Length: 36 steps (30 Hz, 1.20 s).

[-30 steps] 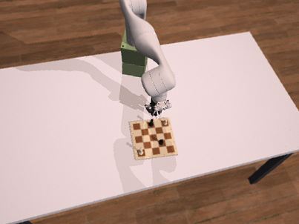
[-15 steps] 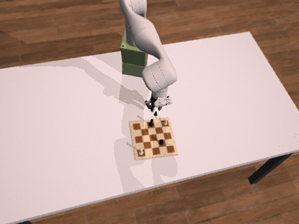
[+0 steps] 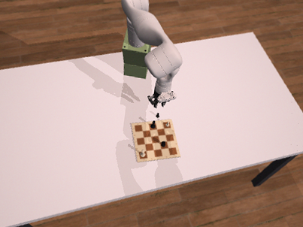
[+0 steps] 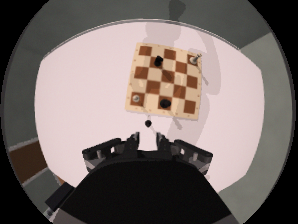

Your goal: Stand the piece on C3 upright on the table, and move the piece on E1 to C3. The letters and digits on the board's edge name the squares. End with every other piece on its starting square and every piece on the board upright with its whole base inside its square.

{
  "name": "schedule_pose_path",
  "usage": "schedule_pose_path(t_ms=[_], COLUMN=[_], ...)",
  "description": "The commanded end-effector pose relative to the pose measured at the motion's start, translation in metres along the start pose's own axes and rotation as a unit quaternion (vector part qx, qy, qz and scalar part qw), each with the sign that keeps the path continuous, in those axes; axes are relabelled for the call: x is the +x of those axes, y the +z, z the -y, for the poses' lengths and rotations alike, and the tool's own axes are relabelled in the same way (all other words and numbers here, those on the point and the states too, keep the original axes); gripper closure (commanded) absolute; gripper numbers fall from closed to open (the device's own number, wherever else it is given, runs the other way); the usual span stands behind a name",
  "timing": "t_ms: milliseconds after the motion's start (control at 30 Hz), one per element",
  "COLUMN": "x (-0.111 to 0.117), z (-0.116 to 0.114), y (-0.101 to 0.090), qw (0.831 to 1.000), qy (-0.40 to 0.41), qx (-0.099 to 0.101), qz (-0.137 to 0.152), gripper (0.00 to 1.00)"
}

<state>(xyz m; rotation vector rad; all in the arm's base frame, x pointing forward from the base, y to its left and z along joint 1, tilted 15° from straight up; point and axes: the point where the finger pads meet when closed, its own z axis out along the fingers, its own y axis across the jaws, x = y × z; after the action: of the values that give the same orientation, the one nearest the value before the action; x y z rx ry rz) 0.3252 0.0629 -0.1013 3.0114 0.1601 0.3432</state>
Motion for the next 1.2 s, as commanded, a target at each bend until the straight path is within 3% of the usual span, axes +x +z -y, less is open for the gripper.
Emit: schedule_pose_path(t_ms=[0,133,167,900,1167], x=[0.0069,0.0068,0.0068,0.007,0.0102], z=[0.0003,0.0003,0.0003,0.0004,0.0026], y=[-0.0067,-0.0069,-0.0069,-0.0068,-0.0052], qw=[1.0,1.0,1.0,1.0,0.999], qy=[-0.001,-0.001,-0.001,-0.002,-0.04], qx=[0.001,0.001,0.001,0.001,0.0], qz=[-0.008,-0.008,-0.008,-0.008,-0.007], gripper=[0.66,0.66,0.0,0.0,0.0])
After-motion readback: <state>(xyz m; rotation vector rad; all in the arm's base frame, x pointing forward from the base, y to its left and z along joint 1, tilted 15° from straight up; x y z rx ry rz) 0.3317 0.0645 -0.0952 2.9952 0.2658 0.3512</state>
